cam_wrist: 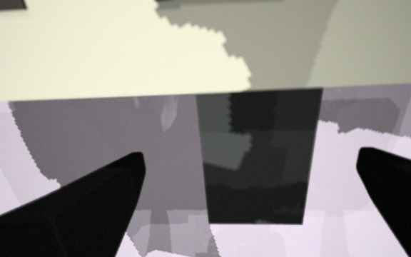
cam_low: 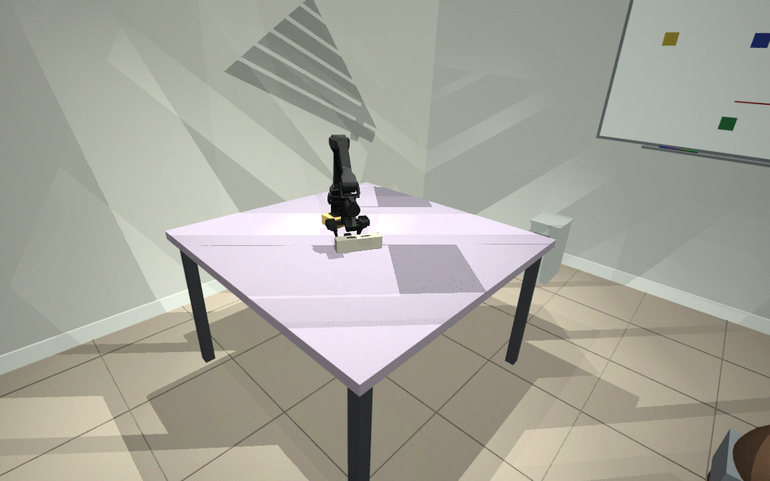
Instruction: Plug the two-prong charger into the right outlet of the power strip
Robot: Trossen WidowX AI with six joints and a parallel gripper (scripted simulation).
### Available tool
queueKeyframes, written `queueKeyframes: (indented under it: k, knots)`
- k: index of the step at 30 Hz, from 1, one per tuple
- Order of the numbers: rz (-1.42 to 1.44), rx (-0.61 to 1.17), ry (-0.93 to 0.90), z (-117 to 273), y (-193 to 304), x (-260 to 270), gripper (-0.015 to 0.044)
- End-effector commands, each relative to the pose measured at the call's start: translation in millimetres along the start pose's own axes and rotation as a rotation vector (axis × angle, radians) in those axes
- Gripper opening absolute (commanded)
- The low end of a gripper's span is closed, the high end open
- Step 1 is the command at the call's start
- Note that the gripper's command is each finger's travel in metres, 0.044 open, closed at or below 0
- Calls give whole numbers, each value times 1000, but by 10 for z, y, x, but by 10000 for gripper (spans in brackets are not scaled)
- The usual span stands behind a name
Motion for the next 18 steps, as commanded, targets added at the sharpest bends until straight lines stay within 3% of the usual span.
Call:
queueKeyframes:
  k: [1,18]
  knots:
    - [3,-7,3,11,51,2,440]
    - [3,-6,3,-8,264,20,440]
Point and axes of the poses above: the point midway between the two fingers, 35 mm back from their tips, its own z axis back along the fingers, its own x axis across the jaws, y = z × x, the point moved 3 cm from there along z, back along the fingers, and after that the axes turned 5 degrees about z, right-handed, at the moved point
